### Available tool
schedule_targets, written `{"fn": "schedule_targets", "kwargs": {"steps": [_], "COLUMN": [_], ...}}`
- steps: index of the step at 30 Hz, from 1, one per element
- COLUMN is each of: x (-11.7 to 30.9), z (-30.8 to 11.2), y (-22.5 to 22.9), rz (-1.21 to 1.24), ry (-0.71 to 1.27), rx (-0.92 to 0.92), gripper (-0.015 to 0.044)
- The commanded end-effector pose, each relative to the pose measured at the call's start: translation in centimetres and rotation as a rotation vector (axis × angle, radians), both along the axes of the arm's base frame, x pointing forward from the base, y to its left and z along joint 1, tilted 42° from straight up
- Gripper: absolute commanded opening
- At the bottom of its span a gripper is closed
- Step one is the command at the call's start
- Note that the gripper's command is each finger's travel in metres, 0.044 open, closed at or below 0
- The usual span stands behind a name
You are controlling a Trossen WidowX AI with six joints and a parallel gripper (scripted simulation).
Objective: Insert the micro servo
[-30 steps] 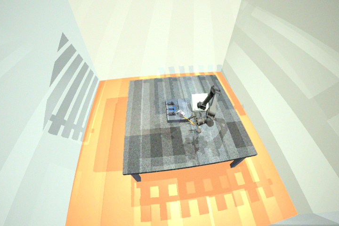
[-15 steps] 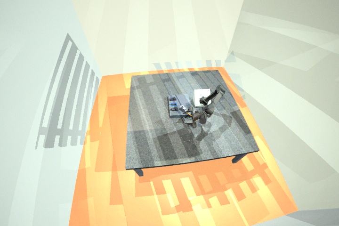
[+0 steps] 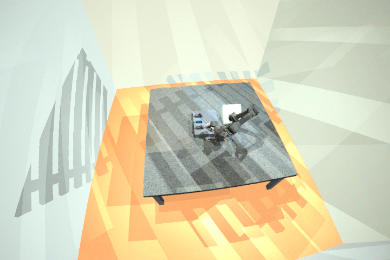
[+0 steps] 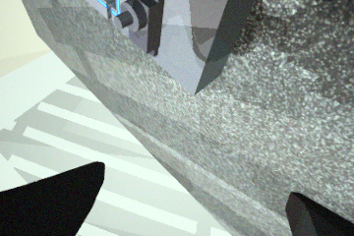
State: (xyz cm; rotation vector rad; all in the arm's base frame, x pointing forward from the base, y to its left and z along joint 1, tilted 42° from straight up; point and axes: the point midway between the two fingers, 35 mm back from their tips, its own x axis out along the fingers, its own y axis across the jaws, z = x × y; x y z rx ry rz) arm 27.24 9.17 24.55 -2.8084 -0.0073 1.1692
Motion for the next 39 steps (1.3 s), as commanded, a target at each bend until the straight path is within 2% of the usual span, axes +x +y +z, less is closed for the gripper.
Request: {"fn": "schedule_targets", "kwargs": {"steps": [1,19,39], "x": [0.1,-1.5,-3.9], "z": [-1.4,-7.1,-8.9], "y": [-0.7,-4.8,-7.8], "rz": [-0.009,-0.133,-0.340], "ry": [0.083,0.508,0.857], "rx": [0.008,0.210,0.671], "gripper": [0.0440,0.0440,0.0440]}}
